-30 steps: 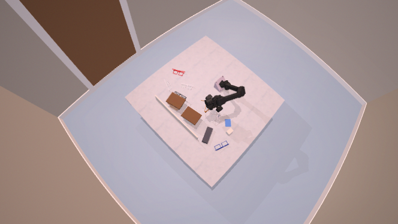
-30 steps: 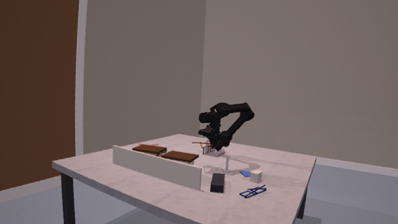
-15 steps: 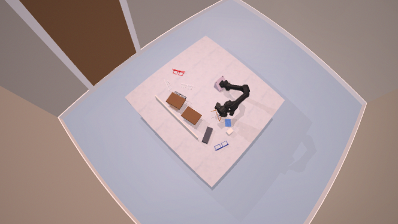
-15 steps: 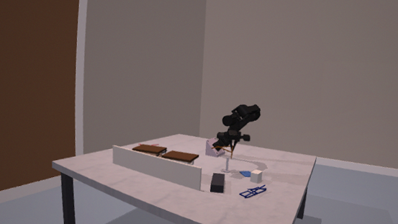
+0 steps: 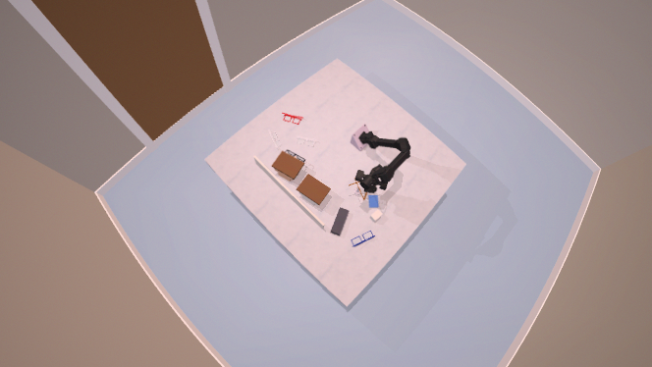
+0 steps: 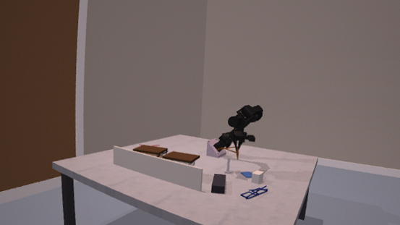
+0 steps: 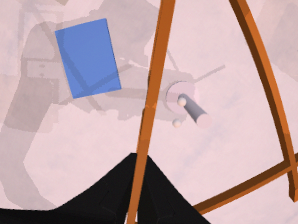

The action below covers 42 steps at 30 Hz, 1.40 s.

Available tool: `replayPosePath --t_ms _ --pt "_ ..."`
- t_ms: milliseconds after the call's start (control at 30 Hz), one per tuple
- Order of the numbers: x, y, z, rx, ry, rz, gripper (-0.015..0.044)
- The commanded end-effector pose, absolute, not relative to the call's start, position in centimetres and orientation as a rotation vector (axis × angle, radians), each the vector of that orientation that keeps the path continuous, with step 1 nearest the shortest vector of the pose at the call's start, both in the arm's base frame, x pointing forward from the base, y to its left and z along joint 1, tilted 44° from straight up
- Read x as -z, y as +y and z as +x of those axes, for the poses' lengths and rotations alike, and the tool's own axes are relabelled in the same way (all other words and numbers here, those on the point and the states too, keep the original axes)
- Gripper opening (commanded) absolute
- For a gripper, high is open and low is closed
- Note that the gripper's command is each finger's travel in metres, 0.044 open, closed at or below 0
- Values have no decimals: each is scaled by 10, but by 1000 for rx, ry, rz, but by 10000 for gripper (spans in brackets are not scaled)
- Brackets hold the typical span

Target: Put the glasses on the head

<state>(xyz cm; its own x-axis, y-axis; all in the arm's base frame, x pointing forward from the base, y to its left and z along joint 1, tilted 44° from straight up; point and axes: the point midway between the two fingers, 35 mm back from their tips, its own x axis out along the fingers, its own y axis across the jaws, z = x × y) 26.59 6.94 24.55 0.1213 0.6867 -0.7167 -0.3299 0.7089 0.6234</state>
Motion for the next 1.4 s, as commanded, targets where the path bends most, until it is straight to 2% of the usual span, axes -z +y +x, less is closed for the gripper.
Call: replayPosePath --t_ms 0,433,1367 --pt "-242 75 267 -767 1236 345 0" --pt "-207 110 272 -769 1233 348 0" --pt "-217 120 280 -770 1232 348 0"
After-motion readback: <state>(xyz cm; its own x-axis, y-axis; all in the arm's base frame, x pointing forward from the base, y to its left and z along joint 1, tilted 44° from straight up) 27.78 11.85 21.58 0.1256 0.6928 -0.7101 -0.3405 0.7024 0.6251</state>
